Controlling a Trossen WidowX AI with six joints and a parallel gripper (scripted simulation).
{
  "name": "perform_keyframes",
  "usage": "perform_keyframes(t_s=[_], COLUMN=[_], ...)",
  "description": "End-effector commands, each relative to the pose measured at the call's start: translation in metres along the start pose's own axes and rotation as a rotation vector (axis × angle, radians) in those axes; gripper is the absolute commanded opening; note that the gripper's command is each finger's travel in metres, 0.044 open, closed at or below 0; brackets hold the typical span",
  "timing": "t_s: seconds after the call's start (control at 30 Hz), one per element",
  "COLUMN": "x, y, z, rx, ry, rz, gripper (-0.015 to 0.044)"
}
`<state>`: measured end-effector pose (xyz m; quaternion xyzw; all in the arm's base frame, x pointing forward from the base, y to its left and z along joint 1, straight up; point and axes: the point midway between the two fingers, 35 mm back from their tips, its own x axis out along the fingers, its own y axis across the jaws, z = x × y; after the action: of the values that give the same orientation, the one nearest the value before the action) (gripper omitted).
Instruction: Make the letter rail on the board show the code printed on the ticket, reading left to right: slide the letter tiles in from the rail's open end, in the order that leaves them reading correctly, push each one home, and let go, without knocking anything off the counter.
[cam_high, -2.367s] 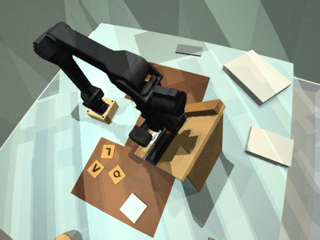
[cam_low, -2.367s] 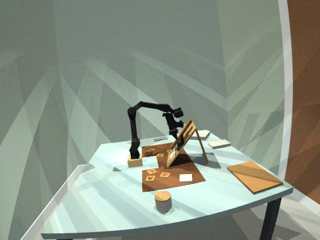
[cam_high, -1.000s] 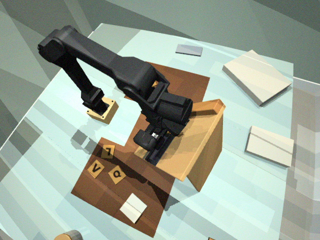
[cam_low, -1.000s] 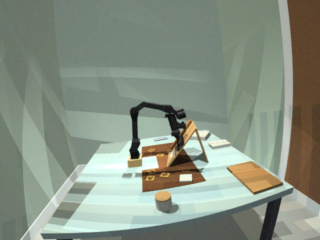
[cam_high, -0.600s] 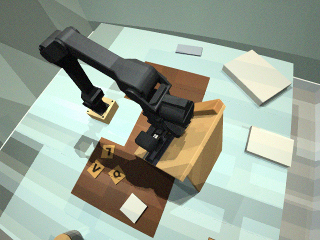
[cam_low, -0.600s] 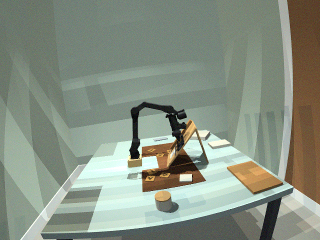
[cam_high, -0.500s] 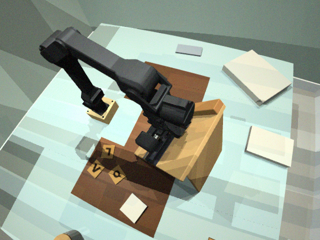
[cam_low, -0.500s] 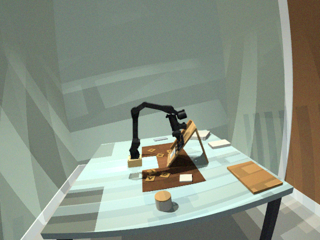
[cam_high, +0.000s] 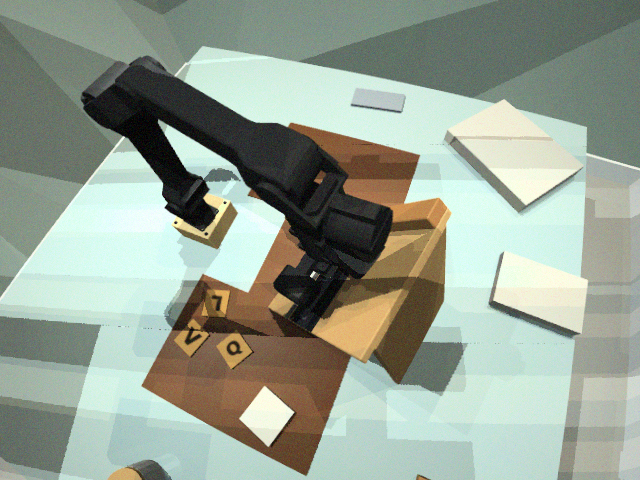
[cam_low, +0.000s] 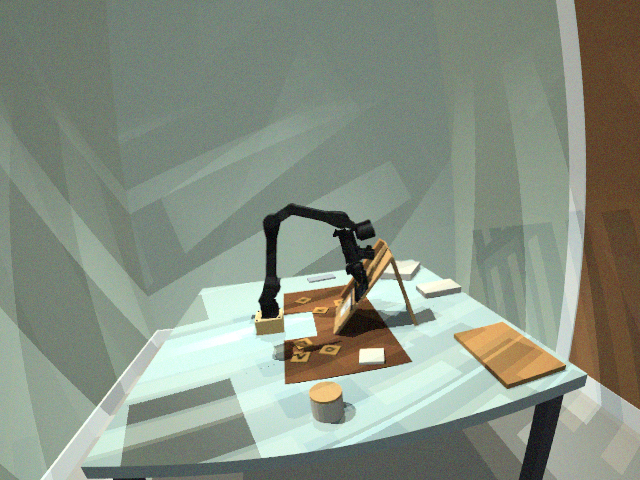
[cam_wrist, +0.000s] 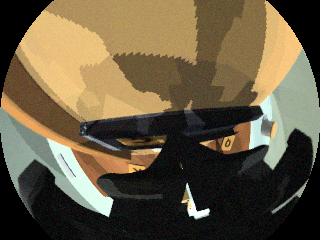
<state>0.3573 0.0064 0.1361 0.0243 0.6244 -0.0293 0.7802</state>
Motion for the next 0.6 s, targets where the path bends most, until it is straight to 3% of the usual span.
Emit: perform_keyframes(t_s=[0.0,0.57], x=[-0.0007,-0.0013], y=[0.0013,0.0073], z=[-0.0001,-0.001], rx=[-0.005,-0.005], ry=[-0.002,-0.001], rz=[0.003,0.004], gripper=[0.0,0.0])
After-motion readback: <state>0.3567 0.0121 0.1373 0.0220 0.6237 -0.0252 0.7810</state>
